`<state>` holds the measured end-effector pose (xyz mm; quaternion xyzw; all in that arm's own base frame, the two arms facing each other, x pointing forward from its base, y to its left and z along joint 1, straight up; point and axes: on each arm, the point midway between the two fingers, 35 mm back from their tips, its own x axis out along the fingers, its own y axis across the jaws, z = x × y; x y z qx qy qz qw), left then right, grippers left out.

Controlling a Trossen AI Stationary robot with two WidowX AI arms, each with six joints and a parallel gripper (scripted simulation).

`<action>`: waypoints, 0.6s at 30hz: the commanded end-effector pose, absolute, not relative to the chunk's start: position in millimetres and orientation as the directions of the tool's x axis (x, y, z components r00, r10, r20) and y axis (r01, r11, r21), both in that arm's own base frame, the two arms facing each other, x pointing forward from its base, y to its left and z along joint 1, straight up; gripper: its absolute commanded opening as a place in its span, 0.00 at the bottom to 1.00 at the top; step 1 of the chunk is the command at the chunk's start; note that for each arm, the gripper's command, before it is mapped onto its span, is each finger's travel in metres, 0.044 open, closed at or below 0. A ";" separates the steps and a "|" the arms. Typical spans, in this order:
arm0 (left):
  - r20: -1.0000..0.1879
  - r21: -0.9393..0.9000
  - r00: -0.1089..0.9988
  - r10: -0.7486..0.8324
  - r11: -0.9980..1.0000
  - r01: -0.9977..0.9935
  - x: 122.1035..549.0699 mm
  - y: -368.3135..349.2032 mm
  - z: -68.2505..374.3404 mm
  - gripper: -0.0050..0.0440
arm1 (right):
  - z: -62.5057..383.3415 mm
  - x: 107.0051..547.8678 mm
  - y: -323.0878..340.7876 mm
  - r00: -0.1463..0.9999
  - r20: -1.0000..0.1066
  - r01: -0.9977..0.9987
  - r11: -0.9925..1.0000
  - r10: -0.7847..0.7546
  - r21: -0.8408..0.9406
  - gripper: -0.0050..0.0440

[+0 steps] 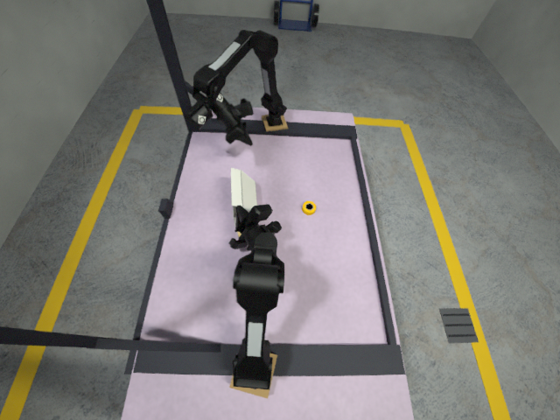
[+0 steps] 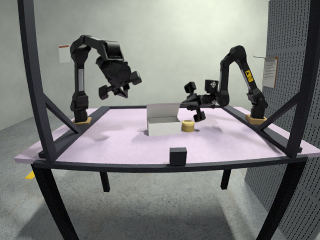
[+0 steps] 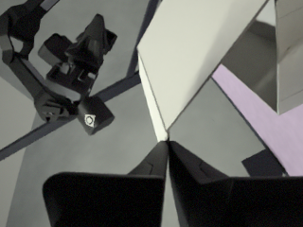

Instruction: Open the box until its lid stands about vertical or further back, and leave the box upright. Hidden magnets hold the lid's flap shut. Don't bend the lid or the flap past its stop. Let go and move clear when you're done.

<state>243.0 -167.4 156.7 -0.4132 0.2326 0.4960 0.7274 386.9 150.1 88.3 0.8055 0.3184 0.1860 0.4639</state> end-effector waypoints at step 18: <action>-0.731 -0.413 0.437 0.524 0.171 -0.895 237.9 -188.9 163.5 0.00 | 90.7 387.5 149.0 0.730 0.010 0.335 -0.370 0.683 0.866 0.11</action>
